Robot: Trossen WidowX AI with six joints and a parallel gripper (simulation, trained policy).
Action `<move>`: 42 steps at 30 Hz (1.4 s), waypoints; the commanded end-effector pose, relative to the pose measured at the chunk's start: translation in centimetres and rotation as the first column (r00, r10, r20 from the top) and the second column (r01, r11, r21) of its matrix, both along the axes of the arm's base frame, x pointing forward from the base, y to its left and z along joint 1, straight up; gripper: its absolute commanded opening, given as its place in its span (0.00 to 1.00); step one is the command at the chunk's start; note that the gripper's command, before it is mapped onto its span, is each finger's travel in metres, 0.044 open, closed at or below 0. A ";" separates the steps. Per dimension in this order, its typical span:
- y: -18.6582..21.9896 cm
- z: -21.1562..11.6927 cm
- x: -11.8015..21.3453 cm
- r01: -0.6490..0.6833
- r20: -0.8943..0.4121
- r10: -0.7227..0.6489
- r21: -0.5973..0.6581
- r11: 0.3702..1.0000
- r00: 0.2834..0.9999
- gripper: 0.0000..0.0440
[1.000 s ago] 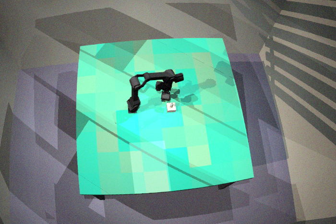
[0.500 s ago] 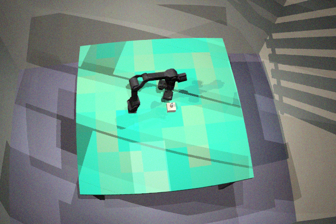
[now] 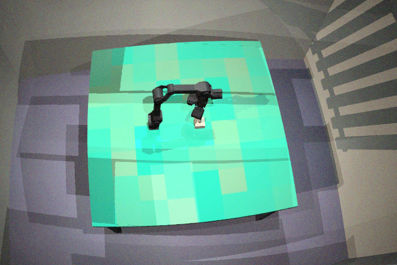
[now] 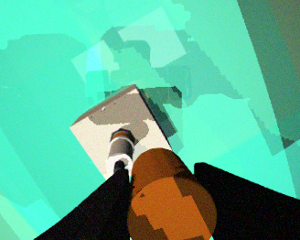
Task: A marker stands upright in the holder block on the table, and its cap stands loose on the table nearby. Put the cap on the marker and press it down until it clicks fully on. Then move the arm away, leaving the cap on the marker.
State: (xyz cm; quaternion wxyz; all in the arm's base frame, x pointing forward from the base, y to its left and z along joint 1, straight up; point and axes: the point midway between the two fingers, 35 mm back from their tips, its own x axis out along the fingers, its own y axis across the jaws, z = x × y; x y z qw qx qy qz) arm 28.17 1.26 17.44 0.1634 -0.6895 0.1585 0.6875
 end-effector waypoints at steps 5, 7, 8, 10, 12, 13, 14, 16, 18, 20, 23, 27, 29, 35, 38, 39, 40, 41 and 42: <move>-2.2 0.2 0.1 0.072 -0.028 -0.072 0.002 0.997 0.997 0.00; -2.3 -0.1 0.1 0.082 -0.040 -0.082 0.008 0.997 0.996 0.00; -2.3 -0.2 0.0 0.086 -0.046 -0.086 0.011 0.996 0.995 0.00; -2.3 -0.6 0.0 0.094 -0.056 -0.093 0.016 0.995 0.994 0.00; -2.3 -0.9 0.0 0.100 -0.065 -0.099 0.020 0.995 0.993 0.00; -2.3 -1.0 0.0 0.103 -0.069 -0.101 0.022 0.994 0.992 0.00; -2.3 -1.1 0.0 0.106 -0.072 -0.104 0.023 0.994 0.992 0.00; -2.3 -1.4 0.1 0.111 -0.077 -0.108 0.025 0.994 0.991 0.00; -2.2 -1.7 0.0 0.115 -0.082 -0.113 0.027 0.993 0.990 0.00; -2.2 -1.9 0.0 0.120 -0.086 -0.117 0.027 0.992 0.989 0.00; -2.2 -2.3 0.0 0.126 -0.091 -0.123 0.028 0.992 0.988 0.00; -2.2 -2.9 0.0 0.132 -0.098 -0.129 0.030 0.991 0.987 0.00; -2.2 -3.3 0.0 0.133 -0.103 -0.129 0.033 0.991 0.986 0.00; -2.2 -4.7 0.0 0.131 -0.117 -0.125 0.041 0.991 0.985 0.00; -2.2 -5.5 0.0 0.127 -0.122 -0.121 0.044 0.991 0.985 0.00; -2.3 -5.8 0.0 0.125 -0.123 -0.119 0.045 0.991 0.985 0.00; -2.2 -6.0 0.0 0.123 -0.124 -0.117 0.046 0.991 0.985 0.00; -2.3 -6.3 0.0 0.121 -0.125 -0.115 0.046 0.992 0.986 0.00; -2.2 -6.5 0.0 0.119 -0.125 -0.112 0.046 0.992 0.986 0.00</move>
